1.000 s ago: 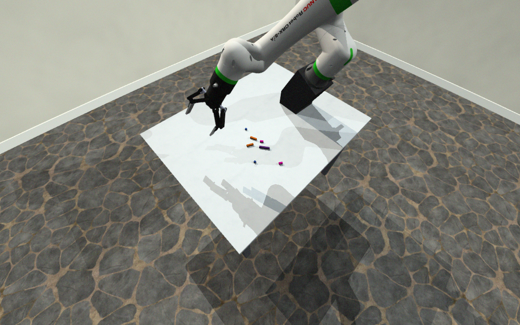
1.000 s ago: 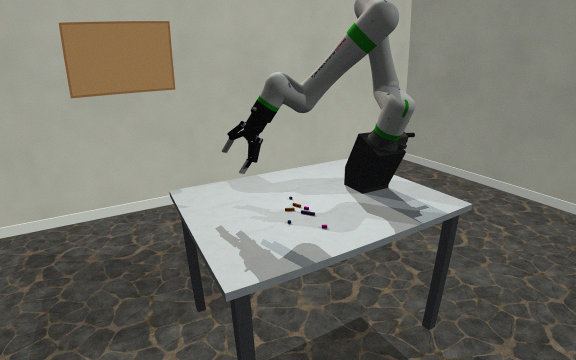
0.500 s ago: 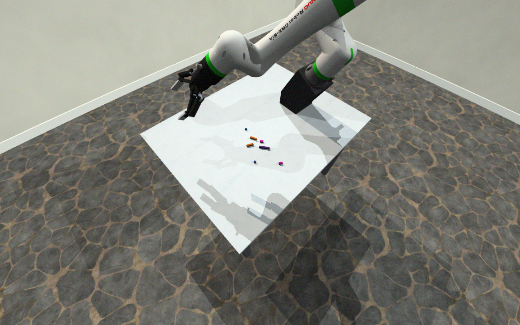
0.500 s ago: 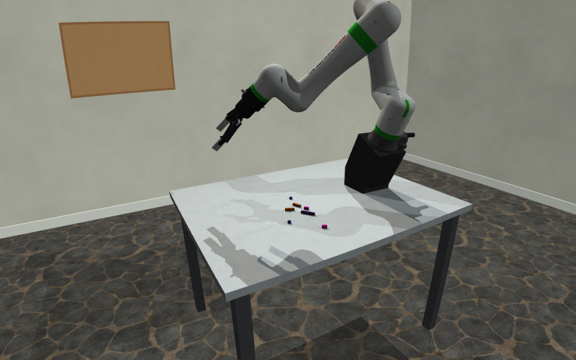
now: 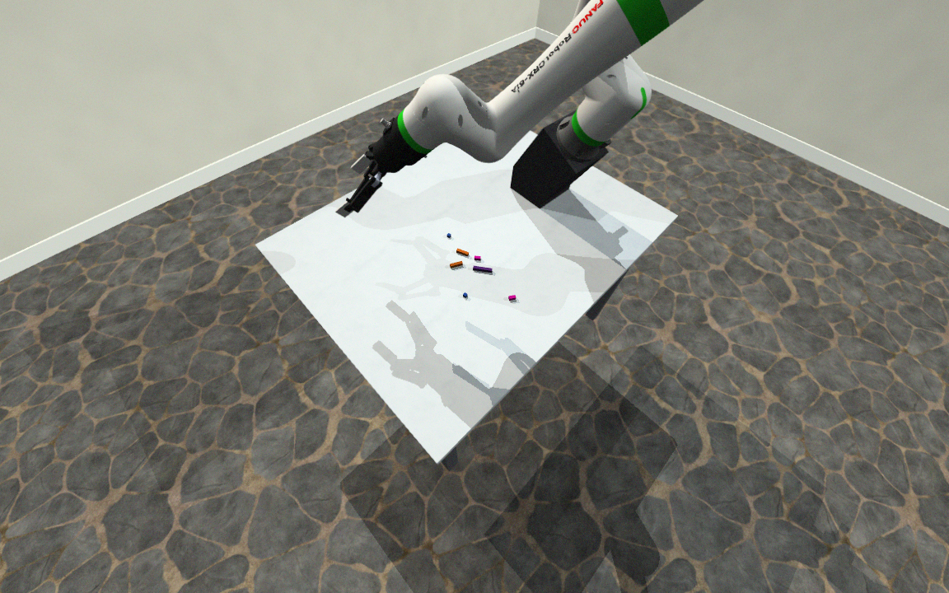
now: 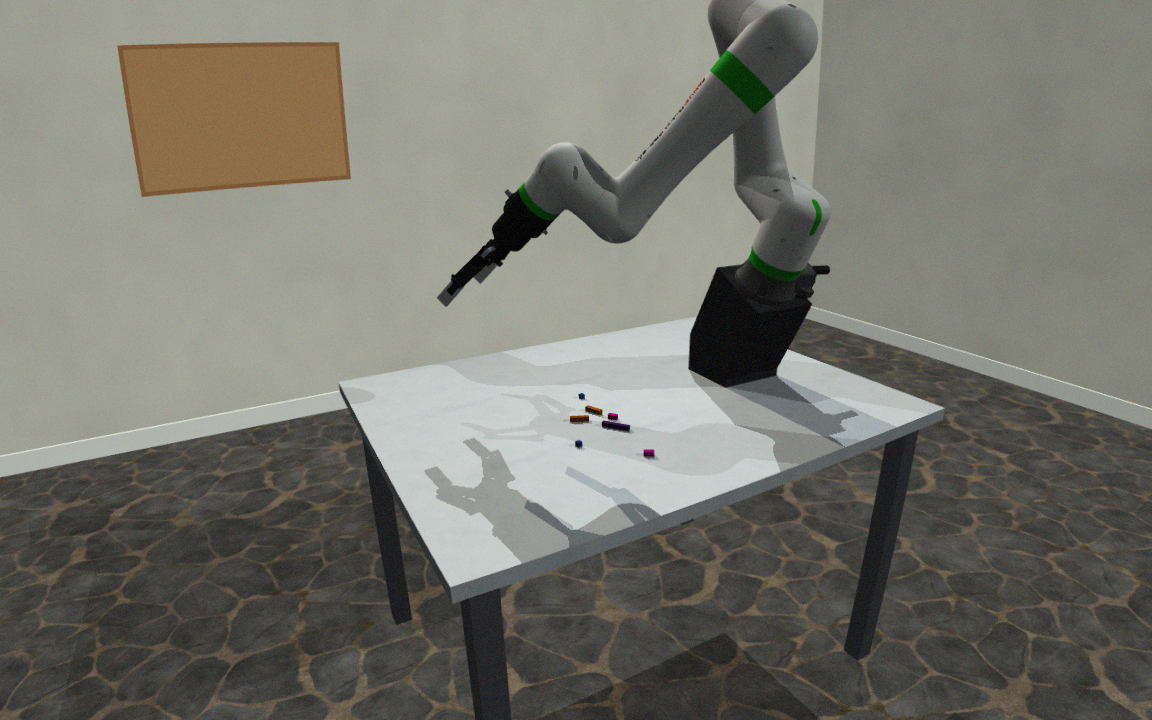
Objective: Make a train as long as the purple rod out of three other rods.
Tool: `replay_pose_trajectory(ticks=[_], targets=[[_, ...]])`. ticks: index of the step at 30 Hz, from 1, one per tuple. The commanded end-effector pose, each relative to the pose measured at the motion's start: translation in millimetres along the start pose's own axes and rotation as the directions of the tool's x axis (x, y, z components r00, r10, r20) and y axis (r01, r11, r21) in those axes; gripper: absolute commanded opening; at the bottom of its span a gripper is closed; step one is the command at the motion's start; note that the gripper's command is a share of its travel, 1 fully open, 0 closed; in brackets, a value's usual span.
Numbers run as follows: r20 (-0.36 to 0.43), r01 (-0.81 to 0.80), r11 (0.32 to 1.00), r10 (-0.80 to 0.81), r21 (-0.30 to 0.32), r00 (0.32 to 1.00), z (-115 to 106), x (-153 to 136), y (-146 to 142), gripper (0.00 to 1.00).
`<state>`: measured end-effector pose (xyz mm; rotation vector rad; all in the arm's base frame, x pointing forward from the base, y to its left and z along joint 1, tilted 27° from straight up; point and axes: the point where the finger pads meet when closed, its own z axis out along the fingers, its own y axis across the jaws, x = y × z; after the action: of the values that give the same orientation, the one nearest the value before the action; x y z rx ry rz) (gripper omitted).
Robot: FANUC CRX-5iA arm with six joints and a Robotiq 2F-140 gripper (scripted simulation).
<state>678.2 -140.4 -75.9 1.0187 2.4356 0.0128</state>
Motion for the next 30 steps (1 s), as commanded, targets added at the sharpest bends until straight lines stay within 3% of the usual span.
replay_pose_trajectory(ticks=[1, 27, 30], targets=[[-0.136, -0.067, 0.996, 0.076, 0.064, 0.988, -3.3, 20.7, 1.0, 1.0], [-0.288, -0.244, 0.961, 0.272, 0.13, 0.918, -17.7, 105.4, 18.5, 1.0], [-0.34, -0.288, 0.945, 0.324, 0.153, 0.883, -25.3, 135.6, 28.8, 1.0]])
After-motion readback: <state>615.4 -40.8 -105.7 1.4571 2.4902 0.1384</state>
